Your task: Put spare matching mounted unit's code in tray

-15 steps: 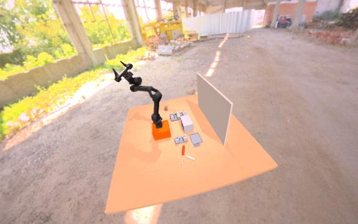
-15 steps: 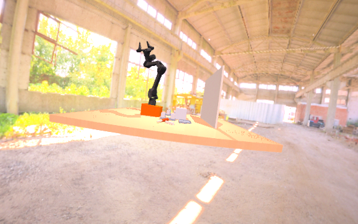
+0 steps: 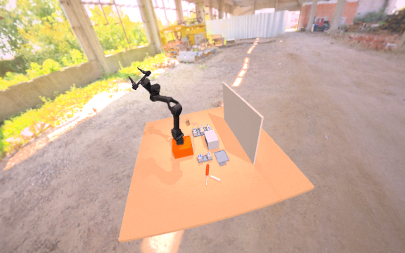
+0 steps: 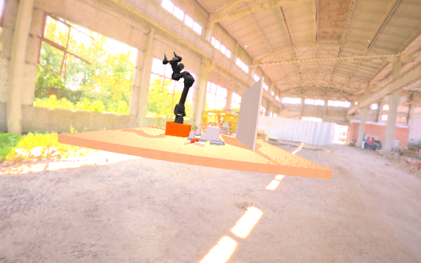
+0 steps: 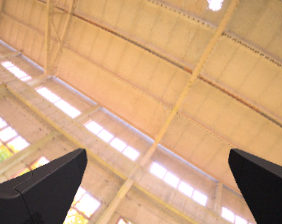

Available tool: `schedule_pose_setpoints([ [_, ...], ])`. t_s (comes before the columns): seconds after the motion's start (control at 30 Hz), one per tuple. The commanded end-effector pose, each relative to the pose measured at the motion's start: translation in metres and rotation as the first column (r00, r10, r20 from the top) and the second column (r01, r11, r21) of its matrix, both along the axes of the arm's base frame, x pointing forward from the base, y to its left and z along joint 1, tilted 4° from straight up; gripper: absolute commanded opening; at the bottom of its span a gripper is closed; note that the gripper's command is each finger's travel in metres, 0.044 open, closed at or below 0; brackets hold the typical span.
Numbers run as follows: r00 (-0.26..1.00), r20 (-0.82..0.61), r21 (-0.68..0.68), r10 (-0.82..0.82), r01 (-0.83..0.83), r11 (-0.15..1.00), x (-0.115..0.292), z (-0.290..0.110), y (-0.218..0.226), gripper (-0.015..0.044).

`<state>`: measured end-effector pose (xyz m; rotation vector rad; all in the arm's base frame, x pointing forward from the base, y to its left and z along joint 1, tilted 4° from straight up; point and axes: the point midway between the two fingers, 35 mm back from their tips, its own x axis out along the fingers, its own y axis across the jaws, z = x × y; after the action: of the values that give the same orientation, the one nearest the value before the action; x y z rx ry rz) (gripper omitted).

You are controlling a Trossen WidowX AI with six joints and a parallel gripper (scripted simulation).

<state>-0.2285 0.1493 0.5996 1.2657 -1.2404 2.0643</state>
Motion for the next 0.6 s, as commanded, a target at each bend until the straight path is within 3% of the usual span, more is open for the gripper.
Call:
schedule_pose_setpoints([
  [0.0,0.995,0.056,-0.096,-0.083,0.088,0.991,0.002,-0.004,0.042,0.044],
  [0.3,0.951,0.188,-0.308,-0.244,0.293,0.905,0.035,-0.028,0.136,0.044],
  [0.57,0.865,0.304,-0.512,-0.4,0.502,0.697,0.104,-0.06,0.224,0.044],
])
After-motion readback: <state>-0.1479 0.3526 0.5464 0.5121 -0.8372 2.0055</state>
